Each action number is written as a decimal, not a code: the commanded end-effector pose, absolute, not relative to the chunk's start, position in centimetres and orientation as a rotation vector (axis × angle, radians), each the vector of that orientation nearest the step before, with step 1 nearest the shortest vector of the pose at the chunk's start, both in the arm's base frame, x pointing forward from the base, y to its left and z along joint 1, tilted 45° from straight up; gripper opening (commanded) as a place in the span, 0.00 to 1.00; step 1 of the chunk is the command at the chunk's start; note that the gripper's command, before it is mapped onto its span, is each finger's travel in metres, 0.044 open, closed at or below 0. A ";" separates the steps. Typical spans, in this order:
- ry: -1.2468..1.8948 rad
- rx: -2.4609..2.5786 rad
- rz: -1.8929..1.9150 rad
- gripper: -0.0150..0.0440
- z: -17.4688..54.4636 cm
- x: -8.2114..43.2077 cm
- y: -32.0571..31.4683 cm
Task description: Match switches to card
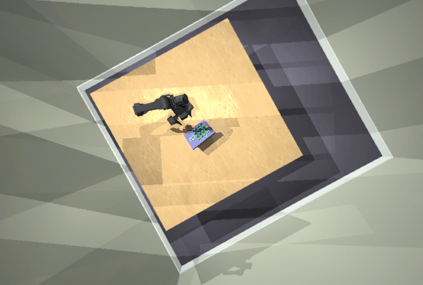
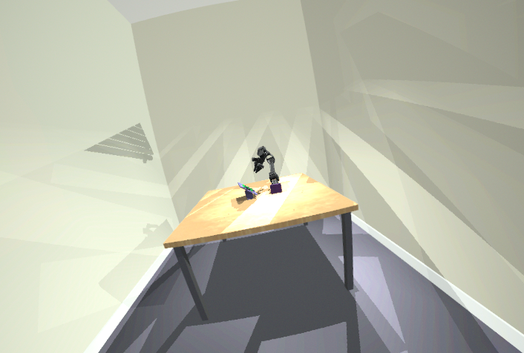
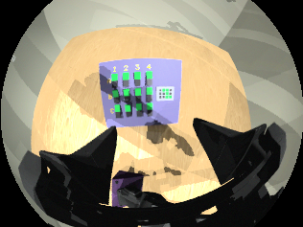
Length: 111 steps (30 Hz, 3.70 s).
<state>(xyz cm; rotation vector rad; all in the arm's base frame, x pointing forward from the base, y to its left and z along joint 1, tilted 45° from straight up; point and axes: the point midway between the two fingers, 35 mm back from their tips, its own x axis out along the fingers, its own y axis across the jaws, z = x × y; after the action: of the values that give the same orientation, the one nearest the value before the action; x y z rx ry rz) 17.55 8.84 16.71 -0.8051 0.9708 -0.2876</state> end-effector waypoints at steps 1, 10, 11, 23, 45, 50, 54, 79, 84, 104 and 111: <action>0.972 -0.803 -0.287 0.89 16.5 17.7 8.9; 0.980 -0.744 -0.292 0.49 8.6 24.5 7.8; 0.980 -0.744 -0.293 0.44 8.4 24.6 7.7; 0.955 -0.745 -0.283 0.25 6.3 26.4 5.9; 0.952 -0.746 -0.284 0.25 4.8 27.7 4.6; 0.952 -0.746 -0.284 0.25 4.7 27.8 4.5; 0.952 -0.746 -0.284 0.25 4.7 27.8 4.5; 0.952 -0.746 -0.284 0.25 4.6 27.9 4.4; 0.952 -0.746 -0.284 0.25 4.6 27.9 4.4; 0.952 -0.746 -0.284 0.25 4.4 28.0 4.2; 0.952 -0.746 -0.284 0.25 4.3 28.1 4.2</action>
<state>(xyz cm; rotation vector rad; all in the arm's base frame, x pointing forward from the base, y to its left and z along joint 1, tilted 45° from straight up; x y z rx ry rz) 28.07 4.23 4.45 -0.7443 0.9482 -0.2876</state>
